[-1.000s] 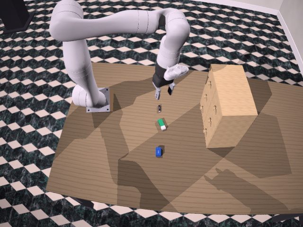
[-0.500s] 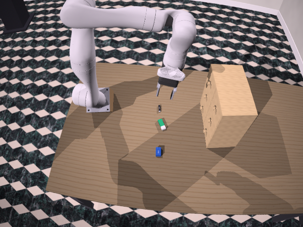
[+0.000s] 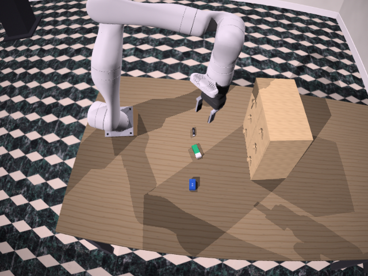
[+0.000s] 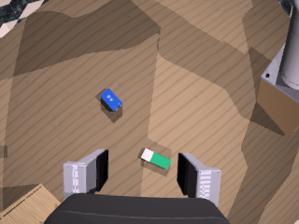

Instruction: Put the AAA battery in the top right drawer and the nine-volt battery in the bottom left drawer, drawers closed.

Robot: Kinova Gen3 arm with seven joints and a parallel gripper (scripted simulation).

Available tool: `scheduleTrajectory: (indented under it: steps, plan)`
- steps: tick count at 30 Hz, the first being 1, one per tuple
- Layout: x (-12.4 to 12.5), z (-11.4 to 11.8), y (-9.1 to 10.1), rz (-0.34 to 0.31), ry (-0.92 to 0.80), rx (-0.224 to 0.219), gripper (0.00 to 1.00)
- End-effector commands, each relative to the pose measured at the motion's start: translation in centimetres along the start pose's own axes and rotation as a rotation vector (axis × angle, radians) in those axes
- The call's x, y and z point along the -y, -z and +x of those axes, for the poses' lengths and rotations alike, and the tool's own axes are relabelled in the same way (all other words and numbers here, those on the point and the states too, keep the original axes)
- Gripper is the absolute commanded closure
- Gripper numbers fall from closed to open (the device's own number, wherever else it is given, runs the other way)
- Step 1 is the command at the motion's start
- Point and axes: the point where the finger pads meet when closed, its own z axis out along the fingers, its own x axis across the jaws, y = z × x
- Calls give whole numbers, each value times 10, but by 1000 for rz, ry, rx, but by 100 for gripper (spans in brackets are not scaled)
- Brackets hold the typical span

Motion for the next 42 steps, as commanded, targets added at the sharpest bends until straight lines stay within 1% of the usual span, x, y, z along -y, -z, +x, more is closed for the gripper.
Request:
scheduleTrajectory:
  steps: [1,10,12,22,27,42]
  plan:
    - [-2,-4,0,12,-89,19,0]
    - [-15,-10,2,-13,-404,50,0]
    - [-15,-10,2,-13,-404,50,0]
    - [-25,-17,5,-39,-627,74,0]
    - [-28,-19,6,-47,-688,81,0]
    - [-31,-20,6,-54,-735,87,0]
